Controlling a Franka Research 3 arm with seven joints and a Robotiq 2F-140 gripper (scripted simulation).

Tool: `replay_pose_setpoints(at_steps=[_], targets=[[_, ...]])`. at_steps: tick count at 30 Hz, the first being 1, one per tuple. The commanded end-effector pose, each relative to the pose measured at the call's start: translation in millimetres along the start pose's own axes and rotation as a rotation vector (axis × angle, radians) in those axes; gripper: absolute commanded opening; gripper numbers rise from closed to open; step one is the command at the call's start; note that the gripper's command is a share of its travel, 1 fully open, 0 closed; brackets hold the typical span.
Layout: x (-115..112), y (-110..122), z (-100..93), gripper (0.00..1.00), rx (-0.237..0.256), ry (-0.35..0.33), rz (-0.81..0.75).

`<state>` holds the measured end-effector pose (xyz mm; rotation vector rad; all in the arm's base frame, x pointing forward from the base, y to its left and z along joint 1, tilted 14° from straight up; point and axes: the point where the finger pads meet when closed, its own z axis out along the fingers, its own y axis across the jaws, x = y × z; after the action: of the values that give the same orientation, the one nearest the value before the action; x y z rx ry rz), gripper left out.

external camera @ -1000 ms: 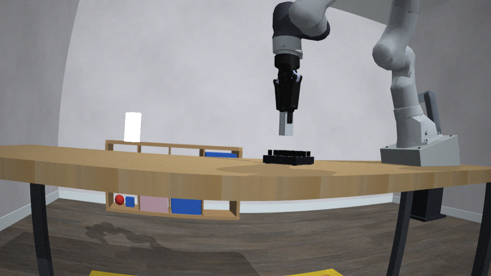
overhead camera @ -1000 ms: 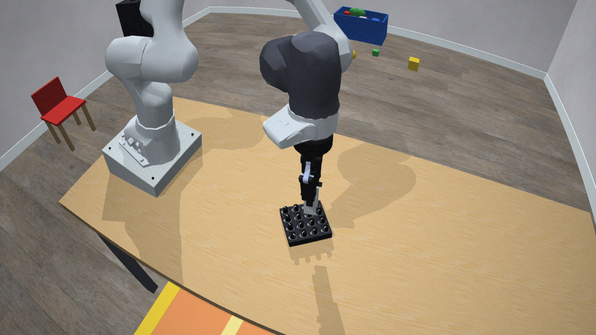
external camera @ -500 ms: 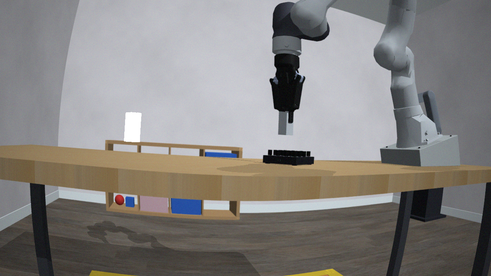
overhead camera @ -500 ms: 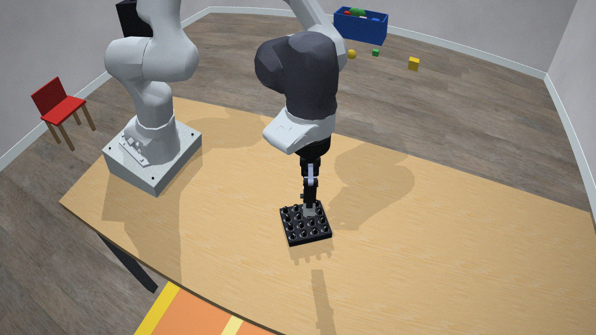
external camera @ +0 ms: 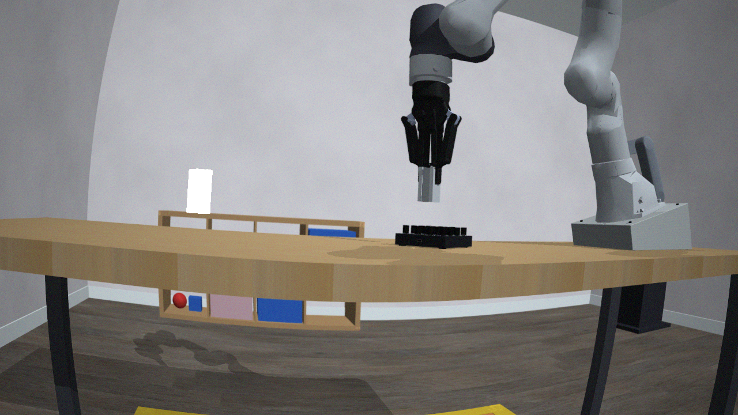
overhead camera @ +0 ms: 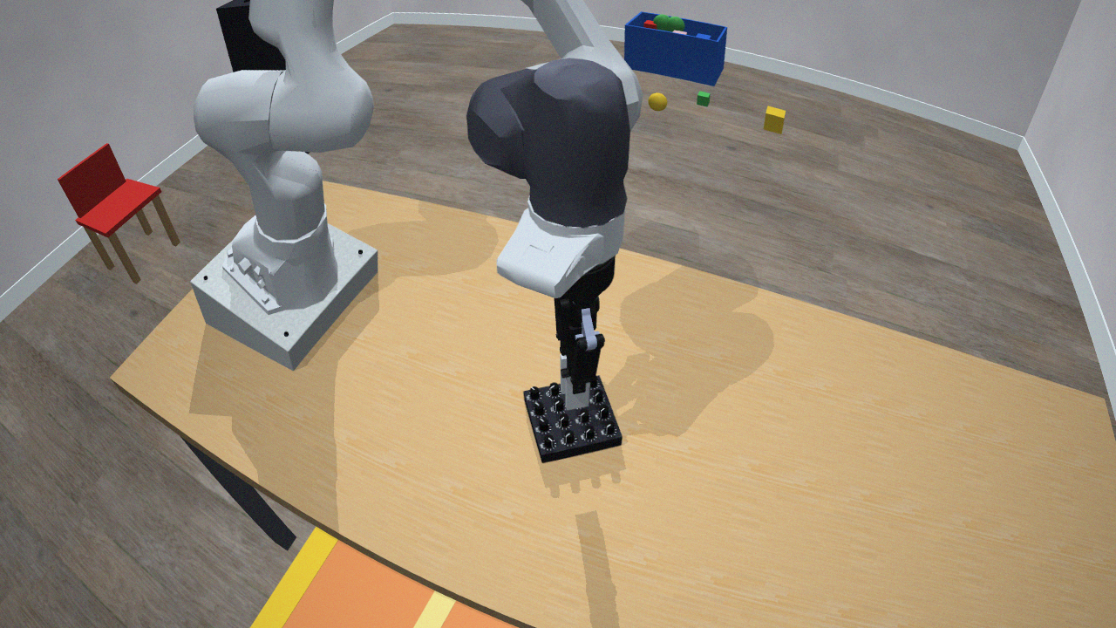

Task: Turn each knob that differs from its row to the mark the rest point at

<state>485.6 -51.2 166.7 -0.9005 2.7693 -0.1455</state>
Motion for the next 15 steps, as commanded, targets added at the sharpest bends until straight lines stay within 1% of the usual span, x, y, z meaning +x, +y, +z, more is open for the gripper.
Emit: replay_pose_setpoints(at_steps=[1, 10, 12, 13, 15], targets=[[2.0, -3.6, -0.6, 0.12, 0.007, -0.010, -0.156], [5.7, -6.1, -1.4, 0.12, 0.008, -0.010, -0.299], [5.7, -6.1, -1.4, 0.12, 0.008, -0.010, -0.299], [6.8, -6.7, -1.6, 0.12, 0.008, -0.010, -0.341], [7.7, -7.3, -1.7, 0.12, 0.008, -0.010, -0.373]])
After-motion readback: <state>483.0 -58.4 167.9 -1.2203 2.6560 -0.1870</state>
